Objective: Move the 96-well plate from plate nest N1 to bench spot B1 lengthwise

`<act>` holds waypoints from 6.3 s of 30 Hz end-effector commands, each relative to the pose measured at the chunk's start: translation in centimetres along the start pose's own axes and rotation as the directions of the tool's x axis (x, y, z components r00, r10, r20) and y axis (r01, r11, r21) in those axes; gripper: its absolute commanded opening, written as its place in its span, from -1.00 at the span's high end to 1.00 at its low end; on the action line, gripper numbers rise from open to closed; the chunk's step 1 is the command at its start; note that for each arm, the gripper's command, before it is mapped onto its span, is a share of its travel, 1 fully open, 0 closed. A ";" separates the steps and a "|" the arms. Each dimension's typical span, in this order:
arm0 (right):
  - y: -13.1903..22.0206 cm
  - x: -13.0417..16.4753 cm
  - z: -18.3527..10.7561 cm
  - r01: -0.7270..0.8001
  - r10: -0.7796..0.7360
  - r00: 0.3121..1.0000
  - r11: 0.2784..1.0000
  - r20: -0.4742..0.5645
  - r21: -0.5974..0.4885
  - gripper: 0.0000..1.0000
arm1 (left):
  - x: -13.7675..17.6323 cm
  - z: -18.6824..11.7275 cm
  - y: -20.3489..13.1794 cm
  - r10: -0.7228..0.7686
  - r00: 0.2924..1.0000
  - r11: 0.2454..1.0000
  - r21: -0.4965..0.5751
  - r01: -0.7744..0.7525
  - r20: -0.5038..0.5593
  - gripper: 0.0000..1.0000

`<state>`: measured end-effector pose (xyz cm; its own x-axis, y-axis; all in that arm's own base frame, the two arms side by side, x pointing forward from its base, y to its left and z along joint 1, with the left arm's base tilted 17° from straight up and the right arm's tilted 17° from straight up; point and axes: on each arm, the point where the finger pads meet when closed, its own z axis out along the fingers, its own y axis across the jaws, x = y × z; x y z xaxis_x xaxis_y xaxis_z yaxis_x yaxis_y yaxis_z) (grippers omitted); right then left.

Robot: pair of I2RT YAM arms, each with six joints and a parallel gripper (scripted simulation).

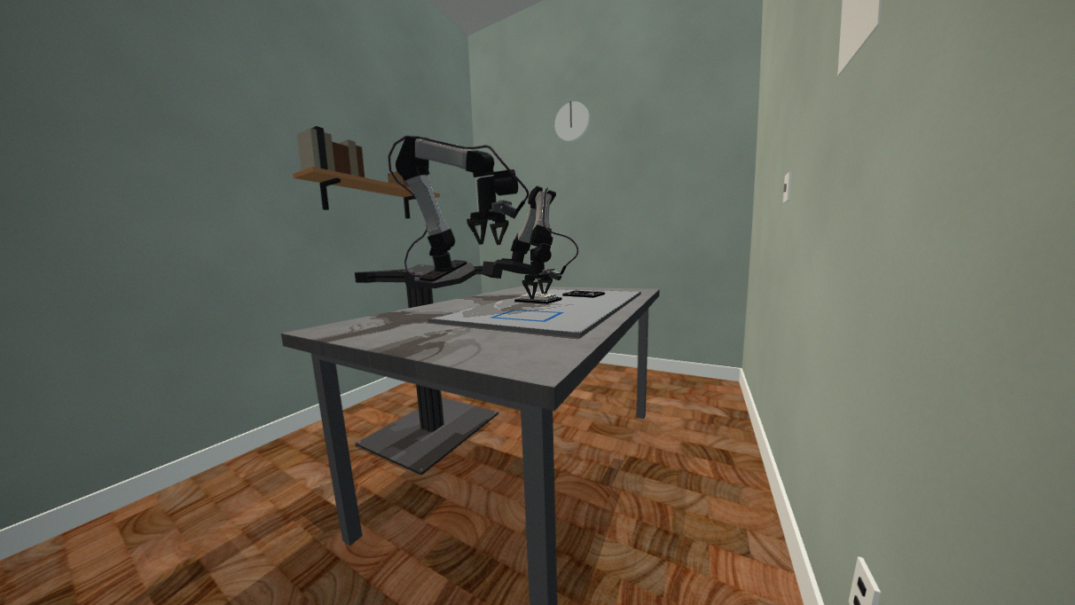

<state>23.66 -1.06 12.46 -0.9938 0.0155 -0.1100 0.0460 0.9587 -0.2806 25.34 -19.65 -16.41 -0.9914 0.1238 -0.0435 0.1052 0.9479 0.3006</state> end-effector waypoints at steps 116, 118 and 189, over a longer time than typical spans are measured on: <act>0.0 1.1 0.7 0.011 -0.011 0.999 1.000 -0.048 0.015 -1.00 | -0.1 -2.7 -0.5 -0.002 1.000 1.000 0.021 0.002 0.026 -1.00; 0.0 1.1 0.7 0.011 -0.011 0.999 1.000 -0.048 0.015 -1.00 | -0.1 -2.8 -0.6 -0.002 1.000 1.000 0.022 0.002 0.027 -1.00; 0.0 1.1 0.7 0.011 -0.011 0.999 1.000 -0.048 0.015 -1.00 | 0.3 -10.2 2.7 -0.106 0.994 0.994 0.000 0.106 0.012 -1.00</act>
<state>23.66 -1.06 12.46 -0.9938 0.0155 -0.1100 0.0460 0.9587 -0.2806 24.16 -21.25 -7.65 -0.9947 0.0863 -0.0566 0.0655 0.9518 0.2997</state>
